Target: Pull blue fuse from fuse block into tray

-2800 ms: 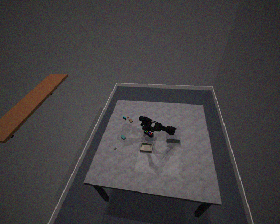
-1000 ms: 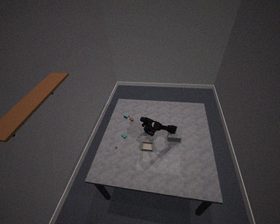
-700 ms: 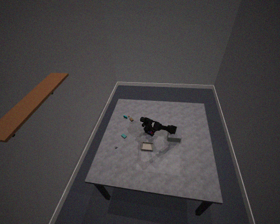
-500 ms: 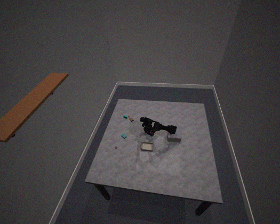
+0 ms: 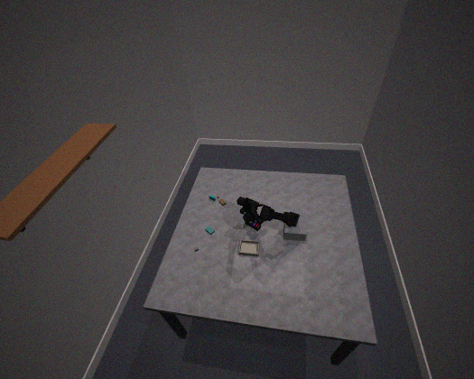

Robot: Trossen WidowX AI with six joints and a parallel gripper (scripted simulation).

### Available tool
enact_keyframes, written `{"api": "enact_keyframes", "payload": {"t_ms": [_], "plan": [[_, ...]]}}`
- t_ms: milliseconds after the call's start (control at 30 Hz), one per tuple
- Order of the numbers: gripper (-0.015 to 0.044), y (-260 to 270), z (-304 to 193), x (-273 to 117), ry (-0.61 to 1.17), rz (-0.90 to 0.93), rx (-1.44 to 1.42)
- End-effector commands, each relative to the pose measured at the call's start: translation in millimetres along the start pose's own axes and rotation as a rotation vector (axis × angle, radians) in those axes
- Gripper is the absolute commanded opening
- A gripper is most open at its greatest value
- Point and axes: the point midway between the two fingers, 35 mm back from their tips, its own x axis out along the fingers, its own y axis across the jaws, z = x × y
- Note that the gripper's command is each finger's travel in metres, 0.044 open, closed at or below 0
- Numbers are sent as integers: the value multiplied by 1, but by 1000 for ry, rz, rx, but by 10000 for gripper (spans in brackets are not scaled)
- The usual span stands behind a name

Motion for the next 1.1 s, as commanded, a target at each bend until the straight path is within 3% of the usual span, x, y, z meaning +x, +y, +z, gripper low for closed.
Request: {"api": "enact_keyframes", "payload": {"t_ms": [0, 1067], "plan": [[0, -1, 0, -3, 4, -2, -5], [0, -1, 0, -18, 3, -2, -3]]}}
